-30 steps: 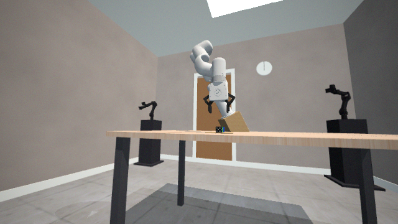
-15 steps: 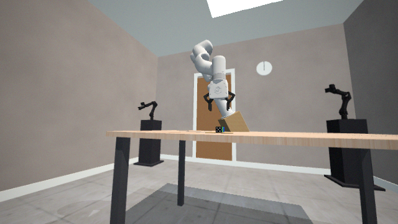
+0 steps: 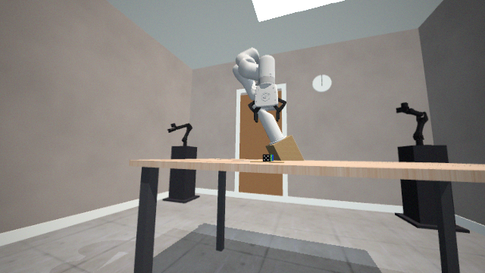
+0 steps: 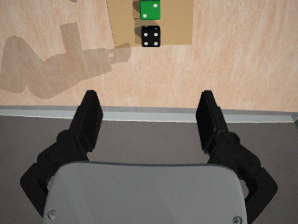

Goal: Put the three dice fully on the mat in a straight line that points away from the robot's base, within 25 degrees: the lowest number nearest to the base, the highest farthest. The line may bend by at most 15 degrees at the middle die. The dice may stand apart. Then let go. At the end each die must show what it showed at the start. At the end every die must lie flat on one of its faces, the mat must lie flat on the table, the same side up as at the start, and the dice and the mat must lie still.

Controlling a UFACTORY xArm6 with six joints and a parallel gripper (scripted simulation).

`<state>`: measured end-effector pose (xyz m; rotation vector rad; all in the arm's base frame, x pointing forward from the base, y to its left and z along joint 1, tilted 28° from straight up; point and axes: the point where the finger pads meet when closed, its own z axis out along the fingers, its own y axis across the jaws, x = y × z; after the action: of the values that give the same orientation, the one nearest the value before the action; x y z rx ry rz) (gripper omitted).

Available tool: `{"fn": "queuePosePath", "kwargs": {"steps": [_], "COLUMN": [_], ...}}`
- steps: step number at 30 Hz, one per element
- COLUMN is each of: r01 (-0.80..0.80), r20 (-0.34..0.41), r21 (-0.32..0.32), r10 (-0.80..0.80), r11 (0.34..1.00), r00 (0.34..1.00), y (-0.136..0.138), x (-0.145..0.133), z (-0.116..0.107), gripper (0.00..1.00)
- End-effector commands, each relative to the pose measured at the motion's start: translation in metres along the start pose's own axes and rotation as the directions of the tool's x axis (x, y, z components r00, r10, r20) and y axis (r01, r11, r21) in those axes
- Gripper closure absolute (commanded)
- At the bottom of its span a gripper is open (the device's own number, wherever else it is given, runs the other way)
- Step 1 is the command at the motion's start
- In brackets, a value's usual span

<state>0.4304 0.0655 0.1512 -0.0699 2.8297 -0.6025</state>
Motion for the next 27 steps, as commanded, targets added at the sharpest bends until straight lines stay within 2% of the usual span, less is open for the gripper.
{"fn": "queuePosePath", "kwargs": {"steps": [1, 27], "r01": [-0.001, -0.001], "r20": [0.002, 0.002], "r21": [0.0, 0.0], "r10": [0.001, 0.001], "r11": [1.0, 1.0], "r00": [1.0, 1.0], "y": [-0.0002, -0.0002], "x": [-0.0007, -0.0007], "z": [-0.0107, -0.0134], "gripper": [0.0, 0.0]}}
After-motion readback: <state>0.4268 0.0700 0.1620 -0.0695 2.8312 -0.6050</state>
